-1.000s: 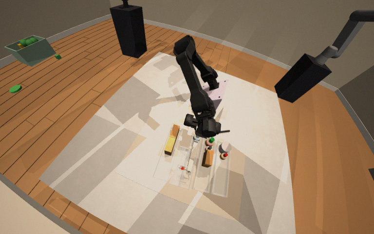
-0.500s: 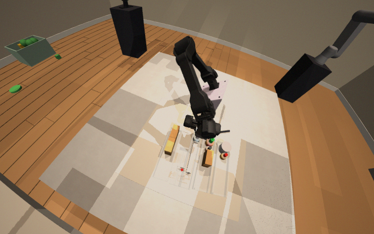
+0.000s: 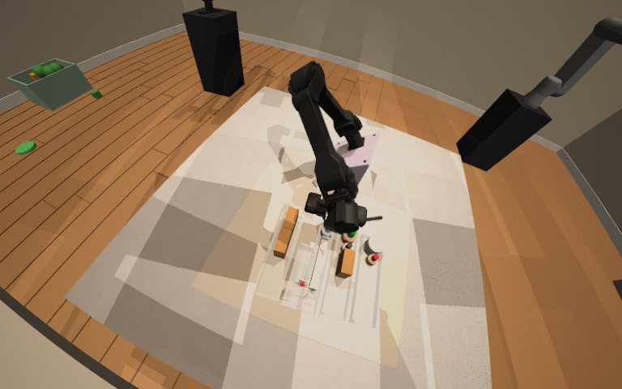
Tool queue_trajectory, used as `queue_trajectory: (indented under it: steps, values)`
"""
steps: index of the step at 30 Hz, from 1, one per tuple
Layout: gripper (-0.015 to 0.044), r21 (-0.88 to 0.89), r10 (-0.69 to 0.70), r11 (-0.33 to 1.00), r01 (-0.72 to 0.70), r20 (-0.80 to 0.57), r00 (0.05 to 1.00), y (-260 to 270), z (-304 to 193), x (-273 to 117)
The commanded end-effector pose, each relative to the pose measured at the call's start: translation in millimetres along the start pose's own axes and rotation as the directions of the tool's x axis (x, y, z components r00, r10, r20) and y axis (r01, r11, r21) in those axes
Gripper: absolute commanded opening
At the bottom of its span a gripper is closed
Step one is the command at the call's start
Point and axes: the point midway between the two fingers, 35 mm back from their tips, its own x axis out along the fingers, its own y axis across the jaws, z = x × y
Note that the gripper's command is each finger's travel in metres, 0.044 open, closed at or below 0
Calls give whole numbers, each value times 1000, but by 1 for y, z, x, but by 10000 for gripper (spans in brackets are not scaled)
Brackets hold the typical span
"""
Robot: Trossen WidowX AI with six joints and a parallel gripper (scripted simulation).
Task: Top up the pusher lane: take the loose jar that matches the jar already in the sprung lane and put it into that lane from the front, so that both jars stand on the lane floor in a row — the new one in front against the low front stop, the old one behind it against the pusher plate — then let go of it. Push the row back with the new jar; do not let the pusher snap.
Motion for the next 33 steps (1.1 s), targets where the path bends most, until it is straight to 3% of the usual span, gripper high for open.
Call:
queue_trajectory:
  steps: [1, 33]
  values:
    - [0, 15, -3, 1000, 3, 23, 1000, -2, 11, -3]
    - [0, 15, -3, 1000, 3, 24, 1000, -4, 24, -7]
